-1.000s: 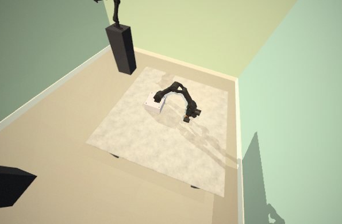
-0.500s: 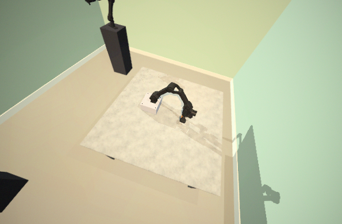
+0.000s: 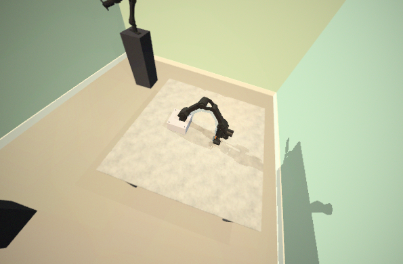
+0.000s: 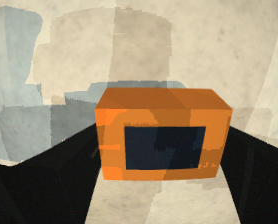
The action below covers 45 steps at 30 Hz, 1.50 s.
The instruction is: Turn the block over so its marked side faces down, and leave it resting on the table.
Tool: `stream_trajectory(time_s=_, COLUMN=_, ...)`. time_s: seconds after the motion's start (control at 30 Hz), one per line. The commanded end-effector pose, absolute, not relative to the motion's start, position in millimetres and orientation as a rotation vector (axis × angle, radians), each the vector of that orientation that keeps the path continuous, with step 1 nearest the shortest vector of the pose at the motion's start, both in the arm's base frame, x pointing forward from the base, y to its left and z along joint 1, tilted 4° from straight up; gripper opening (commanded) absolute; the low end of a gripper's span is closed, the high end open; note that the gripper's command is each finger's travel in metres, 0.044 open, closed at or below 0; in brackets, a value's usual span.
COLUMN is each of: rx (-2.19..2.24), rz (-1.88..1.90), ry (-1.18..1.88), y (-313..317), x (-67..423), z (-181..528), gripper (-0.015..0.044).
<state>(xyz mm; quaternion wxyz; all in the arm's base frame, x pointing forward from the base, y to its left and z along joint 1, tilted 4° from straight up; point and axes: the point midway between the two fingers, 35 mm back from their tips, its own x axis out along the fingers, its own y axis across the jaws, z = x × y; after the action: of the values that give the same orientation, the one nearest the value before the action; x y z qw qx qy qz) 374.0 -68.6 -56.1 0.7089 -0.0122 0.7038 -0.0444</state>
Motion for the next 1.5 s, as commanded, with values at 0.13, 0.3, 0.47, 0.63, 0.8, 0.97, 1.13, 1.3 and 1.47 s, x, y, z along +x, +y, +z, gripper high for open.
stream_trajectory(time_s=0.13, rx=-0.028, rz=-0.094, ry=1.56, y=-66, x=375, z=-27, gripper=0.0)
stream_trajectory(time_s=0.3, rx=-0.028, rz=-0.093, ry=1.557, y=-66, x=375, z=-26, gripper=0.0)
stream_trajectory(time_s=0.47, rx=-0.027, rz=-0.091, ry=1.489, y=-66, x=376, z=-31, gripper=0.0)
stream_trajectory(time_s=0.63, rx=-0.027, rz=-0.088, ry=1.41, y=-67, x=378, z=-36, gripper=0.0)
stream_trajectory(time_s=0.8, rx=-0.028, rz=-0.086, ry=1.331, y=-67, x=378, z=-39, gripper=0.0)
stream_trajectory(time_s=0.97, rx=-0.031, rz=-0.083, ry=1.252, y=-67, x=377, z=-40, gripper=0.0)
stream_trajectory(time_s=1.13, rx=-0.036, rz=-0.081, ry=1.173, y=-67, x=375, z=-40, gripper=0.0)
stream_trajectory(time_s=1.3, rx=-0.042, rz=-0.079, ry=1.095, y=-67, x=373, z=-38, gripper=0.0)
stream_trajectory(time_s=1.47, rx=-0.049, rz=-0.077, ry=1.019, y=-66, x=369, z=-35, gripper=0.0)
